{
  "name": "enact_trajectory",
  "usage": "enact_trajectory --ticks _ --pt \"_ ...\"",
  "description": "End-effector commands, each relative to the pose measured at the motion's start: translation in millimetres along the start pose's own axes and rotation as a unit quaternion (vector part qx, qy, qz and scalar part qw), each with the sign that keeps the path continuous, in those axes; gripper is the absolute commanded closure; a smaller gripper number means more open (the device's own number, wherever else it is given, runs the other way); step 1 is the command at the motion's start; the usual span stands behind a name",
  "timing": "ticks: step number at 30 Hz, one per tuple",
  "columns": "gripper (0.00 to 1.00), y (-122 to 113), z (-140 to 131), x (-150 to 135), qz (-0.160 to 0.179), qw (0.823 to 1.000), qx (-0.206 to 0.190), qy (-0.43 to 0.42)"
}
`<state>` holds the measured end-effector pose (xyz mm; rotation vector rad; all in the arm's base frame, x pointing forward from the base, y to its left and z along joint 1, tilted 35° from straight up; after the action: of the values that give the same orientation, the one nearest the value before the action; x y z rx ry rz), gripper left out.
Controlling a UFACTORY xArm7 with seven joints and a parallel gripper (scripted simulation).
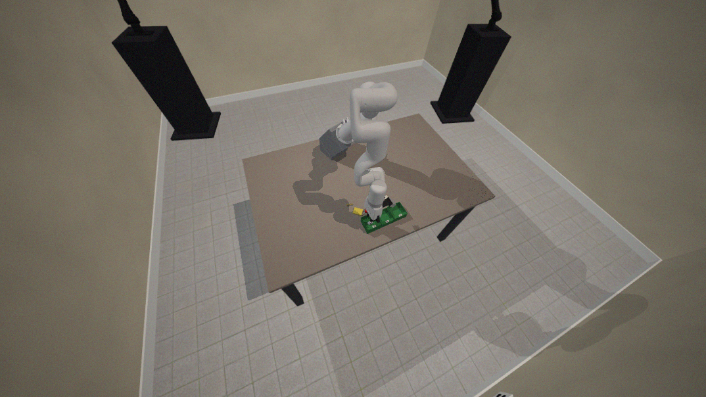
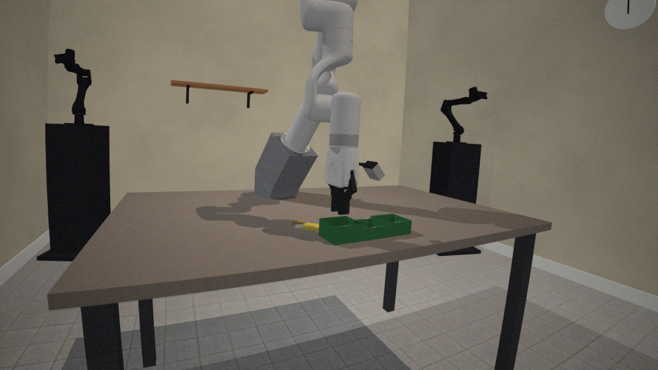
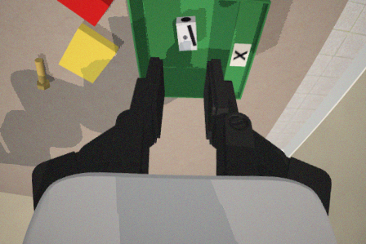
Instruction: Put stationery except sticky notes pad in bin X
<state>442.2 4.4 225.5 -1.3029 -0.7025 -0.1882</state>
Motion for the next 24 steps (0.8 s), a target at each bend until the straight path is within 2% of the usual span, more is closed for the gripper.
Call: enact_trajectory --ticks 1,4,5,7,9,17,24 --pt "0.71 -2 0 0 -0.001 1.000 0.000 0.000" --pt "0.71 -2 0 0 -0.001 1.000 0.000 0.000" --pt "0.62 -3 4 -7 -0.001 1.000 0.000 -0.025" --pt "0.62 -4 13 -22 0.000 0.997 0.000 -0.075" --pt "0.62 -4 13 -22 0.000 0.997 0.000 -0.075" --pt "0.62 -8 45 -79 0.003 0.978 0.003 -0.207" --pt "0.62 -8 48 -84 0.005 0.952 0.008 -0.305"
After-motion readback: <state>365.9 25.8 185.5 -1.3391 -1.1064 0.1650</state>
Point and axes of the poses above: the point where the finger pads meet when closed, its own y axis out along the fingers, its own x axis across the jaws, z = x × y, the point moved 10 cm from there along -y, back along the fingers, and after that the axes turned 8 degrees about -y, right-handed, at the moved point
